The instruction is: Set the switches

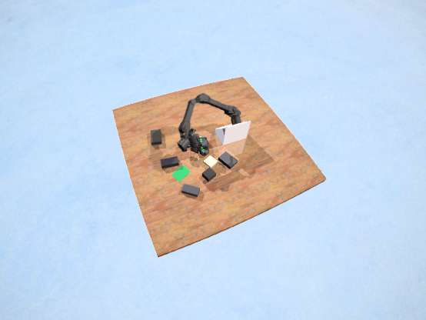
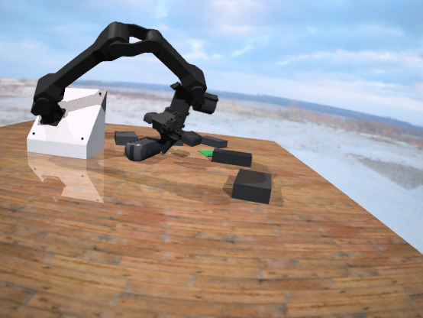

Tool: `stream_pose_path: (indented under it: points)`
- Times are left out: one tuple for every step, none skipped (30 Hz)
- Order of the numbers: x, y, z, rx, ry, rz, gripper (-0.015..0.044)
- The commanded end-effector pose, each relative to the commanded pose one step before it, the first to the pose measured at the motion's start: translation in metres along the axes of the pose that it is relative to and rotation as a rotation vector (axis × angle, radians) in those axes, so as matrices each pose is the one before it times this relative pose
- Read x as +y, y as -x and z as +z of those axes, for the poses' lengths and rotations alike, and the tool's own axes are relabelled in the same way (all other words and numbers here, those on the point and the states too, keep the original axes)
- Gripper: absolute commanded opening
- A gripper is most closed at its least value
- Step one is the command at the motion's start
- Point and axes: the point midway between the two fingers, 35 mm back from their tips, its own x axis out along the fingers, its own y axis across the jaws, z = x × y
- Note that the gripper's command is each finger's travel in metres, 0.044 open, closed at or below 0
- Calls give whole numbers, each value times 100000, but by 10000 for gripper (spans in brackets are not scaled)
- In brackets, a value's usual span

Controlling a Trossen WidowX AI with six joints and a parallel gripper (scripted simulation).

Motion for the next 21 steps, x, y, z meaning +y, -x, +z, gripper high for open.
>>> stream_pose_path:
  points:
    - [-800,-390,129,-504,151,-1082,0]
    - [-115,-36,14,-1,4,-5,0]
    - [-115,-36,14,-1,4,-5,0]
    - [-112,-35,15,-1,4,-4,0]
    - [-112,-35,19,-1,4,-4,0]
    - [-112,-35,21,-2,4,-4,0]
    - [-109,-34,20,-1,4,-4,0]
    - [762,558,-178,587,-162,1085,0]
    - [207,482,-42,-19,7,-85,0]
    - [327,810,-50,-37,11,-142,0]
    - [373,1007,-27,-53,14,-177,0]
    - [338,1017,12,-63,14,-178,0]
    - [302,1023,52,-72,14,-179,0]
    - [219,833,71,-65,11,-146,0]
    - [120,501,55,-42,7,-88,0]
    - [38,167,20,-15,2,-29,0]
    - [0,0,0,0,0,0,0]
    - [0,0,0,0,0,0,0]
    - [0,0,0,0,0,0,0]
    - [58,-399,-164,906,-142,1489,0]
    - [30,182,-26,169,-22,153,0]
